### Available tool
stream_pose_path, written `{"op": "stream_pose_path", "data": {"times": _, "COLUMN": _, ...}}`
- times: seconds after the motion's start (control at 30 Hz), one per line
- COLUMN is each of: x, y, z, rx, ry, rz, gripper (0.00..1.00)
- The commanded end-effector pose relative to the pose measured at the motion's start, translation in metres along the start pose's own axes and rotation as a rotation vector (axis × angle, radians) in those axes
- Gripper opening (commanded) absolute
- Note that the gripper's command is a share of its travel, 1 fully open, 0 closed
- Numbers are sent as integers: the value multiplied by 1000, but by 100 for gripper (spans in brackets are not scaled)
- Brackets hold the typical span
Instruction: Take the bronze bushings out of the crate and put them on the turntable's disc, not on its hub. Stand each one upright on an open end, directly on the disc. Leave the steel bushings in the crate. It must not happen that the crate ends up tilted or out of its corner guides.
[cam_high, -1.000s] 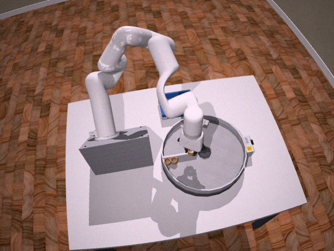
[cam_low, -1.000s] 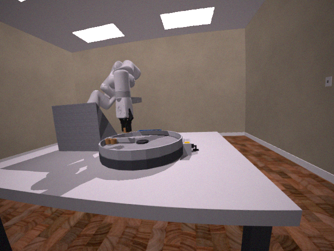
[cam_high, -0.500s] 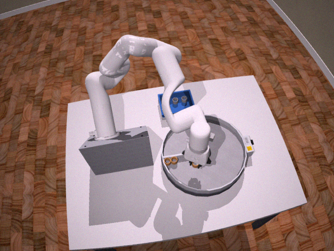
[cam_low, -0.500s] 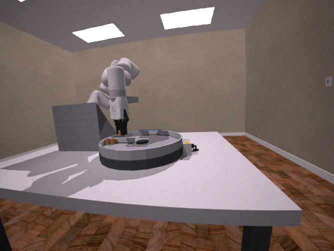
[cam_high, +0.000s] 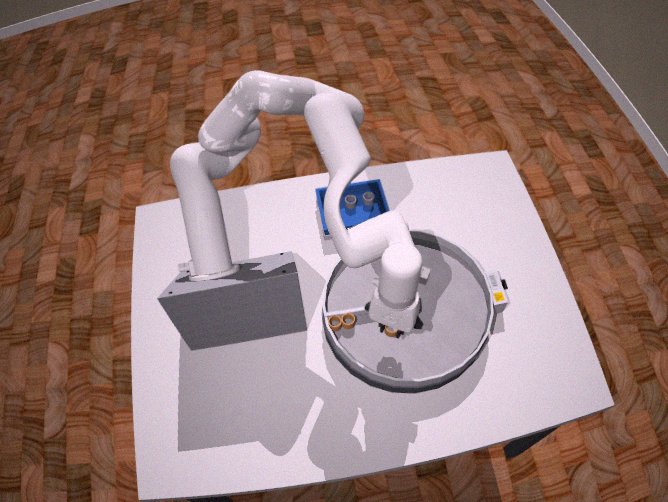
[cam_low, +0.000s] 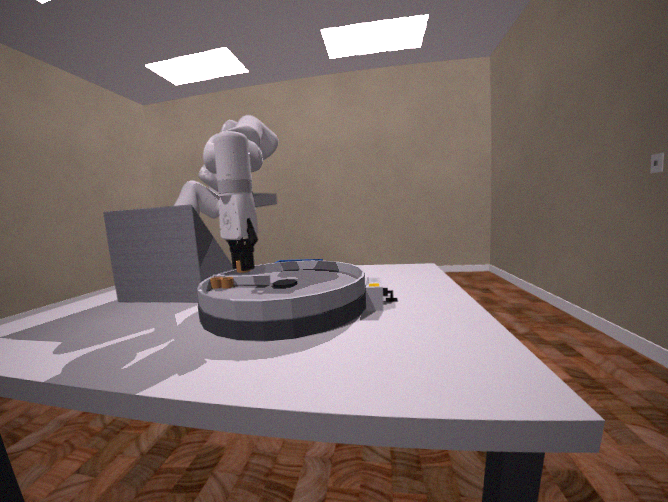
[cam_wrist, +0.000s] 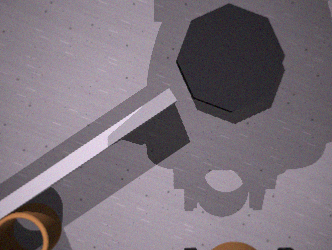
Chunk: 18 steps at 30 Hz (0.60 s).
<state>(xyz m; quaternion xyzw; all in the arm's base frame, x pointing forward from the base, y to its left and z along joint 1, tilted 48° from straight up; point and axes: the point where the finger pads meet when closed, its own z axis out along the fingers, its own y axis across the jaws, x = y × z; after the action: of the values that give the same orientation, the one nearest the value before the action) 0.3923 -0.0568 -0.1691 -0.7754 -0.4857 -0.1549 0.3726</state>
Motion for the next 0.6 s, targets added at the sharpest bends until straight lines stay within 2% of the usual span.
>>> {"op": "stream_pose_path", "data": {"times": 0.0, "x": 0, "y": 1, "z": 8, "rx": -4, "ry": 0, "rz": -1, "gripper": 0}}
{"op": "stream_pose_path", "data": {"times": 0.07, "x": 0, "y": 1, "z": 8, "rx": -4, "ry": 0, "rz": -1, "gripper": 0}}
{"op": "stream_pose_path", "data": {"times": 0.2, "x": -1, "y": 2, "z": 22, "rx": -4, "ry": 0, "rz": -1, "gripper": 0}}
{"op": "stream_pose_path", "data": {"times": 0.57, "x": -1, "y": 2, "z": 23, "rx": -4, "ry": 0, "rz": -1, "gripper": 0}}
